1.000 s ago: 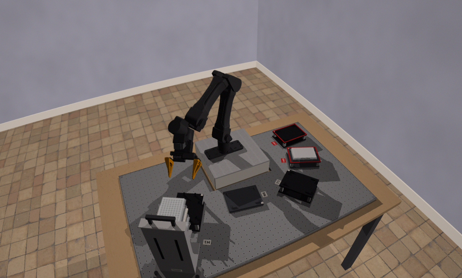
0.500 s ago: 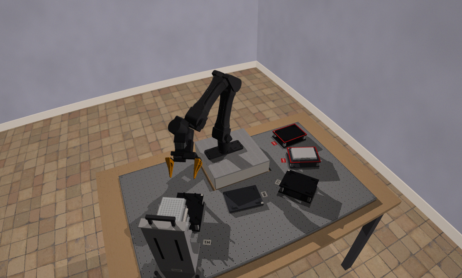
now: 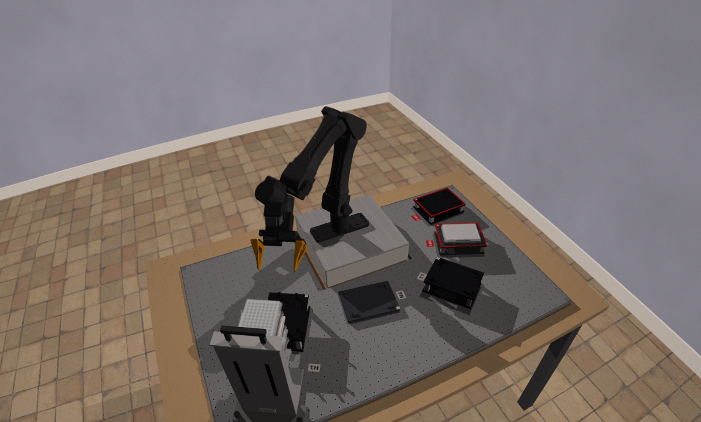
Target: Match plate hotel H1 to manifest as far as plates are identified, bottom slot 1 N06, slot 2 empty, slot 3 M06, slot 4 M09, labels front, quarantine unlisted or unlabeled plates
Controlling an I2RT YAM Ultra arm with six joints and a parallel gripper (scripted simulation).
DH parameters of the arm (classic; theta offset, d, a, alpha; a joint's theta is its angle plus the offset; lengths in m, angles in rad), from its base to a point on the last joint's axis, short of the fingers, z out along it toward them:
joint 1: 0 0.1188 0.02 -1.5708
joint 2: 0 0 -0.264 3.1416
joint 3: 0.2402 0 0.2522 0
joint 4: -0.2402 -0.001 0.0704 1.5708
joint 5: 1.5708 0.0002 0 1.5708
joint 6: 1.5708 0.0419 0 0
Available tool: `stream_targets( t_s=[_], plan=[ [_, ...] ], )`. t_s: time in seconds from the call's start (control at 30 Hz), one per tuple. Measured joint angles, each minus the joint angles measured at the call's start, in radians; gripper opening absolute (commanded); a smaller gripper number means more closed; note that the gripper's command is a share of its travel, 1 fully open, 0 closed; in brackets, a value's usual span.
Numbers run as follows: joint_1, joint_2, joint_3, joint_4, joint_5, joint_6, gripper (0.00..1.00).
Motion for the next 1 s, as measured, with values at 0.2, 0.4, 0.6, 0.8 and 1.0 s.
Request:
stream_targets(
  t_s=[0.2,0.4,0.6,0.8,1.0],
  plan=[
    [0.0,0.0,0.0,0.001,0.0,0.0,1.0],
    [0.0,0.023,-0.051,0.056,-0.001,0.0,1.0],
    [0.0,0.049,-0.098,0.096,-0.002,0.0,1.0],
    [0.0,0.044,-0.098,0.134,-0.002,0.0,1.0],
    [0.0,0.044,-0.098,0.143,-0.002,0.0,1.0]
  ],
)
